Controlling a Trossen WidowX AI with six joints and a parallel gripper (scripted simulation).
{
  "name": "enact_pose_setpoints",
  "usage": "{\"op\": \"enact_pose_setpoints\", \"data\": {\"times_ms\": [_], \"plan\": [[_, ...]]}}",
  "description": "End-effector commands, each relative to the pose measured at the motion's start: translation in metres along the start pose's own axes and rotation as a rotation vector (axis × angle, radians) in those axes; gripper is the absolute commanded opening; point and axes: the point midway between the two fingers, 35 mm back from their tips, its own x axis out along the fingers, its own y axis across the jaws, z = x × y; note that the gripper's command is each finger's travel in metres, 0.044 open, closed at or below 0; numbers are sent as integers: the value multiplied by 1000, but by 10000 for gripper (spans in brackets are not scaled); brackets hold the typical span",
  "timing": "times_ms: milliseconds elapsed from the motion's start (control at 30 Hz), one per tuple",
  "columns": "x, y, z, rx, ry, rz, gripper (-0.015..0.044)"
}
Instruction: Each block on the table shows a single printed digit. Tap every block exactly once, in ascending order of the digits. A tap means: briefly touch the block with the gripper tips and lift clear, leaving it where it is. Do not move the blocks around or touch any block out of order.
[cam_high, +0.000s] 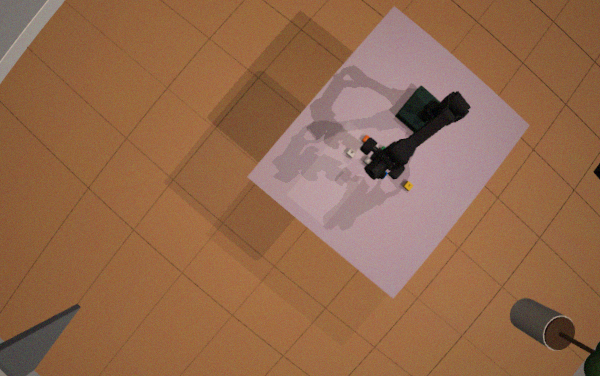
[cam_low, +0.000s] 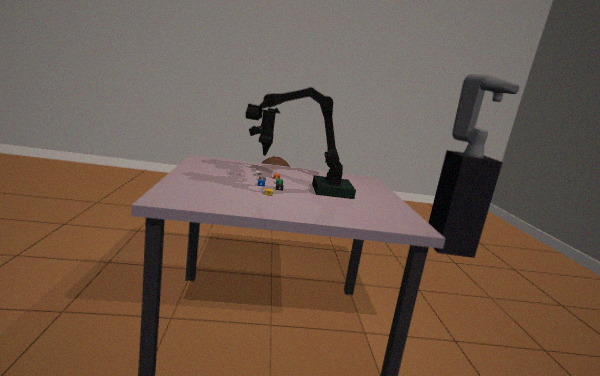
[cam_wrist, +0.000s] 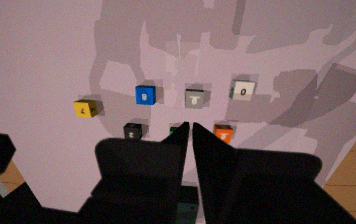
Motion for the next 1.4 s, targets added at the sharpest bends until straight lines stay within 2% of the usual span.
{"op": "enact_pose_setpoints", "data": {"times_ms": [0, 133, 300, 1367], "plan": [[-1, -14, -2, -17, 0, 0, 20], [10, -15, 0, -17, 0, 0, 20], [77, -14, -2, -17, 0, 0, 20], [110, -14, -2, -17, 0, 0, 20]]}}
